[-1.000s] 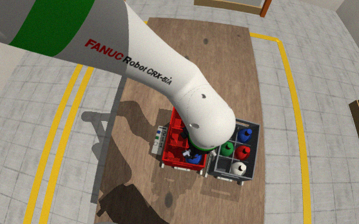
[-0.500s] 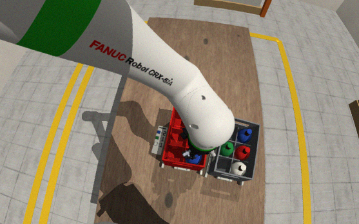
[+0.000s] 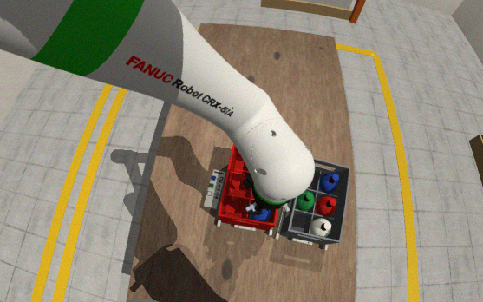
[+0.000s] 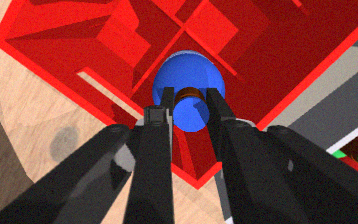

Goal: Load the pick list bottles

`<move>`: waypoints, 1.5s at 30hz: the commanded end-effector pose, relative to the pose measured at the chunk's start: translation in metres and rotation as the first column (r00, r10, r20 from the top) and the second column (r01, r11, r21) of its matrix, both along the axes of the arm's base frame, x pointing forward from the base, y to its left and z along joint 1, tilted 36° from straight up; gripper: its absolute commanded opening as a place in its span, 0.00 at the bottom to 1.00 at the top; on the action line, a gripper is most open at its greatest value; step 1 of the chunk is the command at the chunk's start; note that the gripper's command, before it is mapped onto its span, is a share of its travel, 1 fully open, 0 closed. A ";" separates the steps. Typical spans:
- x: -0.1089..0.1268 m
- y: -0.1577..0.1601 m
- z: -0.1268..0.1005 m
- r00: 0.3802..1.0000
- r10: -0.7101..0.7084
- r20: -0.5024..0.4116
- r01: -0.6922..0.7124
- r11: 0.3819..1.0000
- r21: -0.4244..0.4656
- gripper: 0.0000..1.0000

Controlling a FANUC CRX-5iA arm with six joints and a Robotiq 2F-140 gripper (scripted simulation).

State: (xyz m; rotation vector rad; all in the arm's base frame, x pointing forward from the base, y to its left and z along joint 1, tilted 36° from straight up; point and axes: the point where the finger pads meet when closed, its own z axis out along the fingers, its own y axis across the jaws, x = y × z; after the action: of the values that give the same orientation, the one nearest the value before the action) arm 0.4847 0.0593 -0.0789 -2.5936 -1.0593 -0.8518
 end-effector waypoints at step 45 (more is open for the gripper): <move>0.008 0.006 -0.013 1.000 0.000 0.001 0.000 1.000 0.000 0.44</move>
State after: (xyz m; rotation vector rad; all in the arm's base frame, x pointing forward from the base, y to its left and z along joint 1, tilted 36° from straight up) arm 0.4919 0.0658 -0.0923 -2.5936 -1.0594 -0.8519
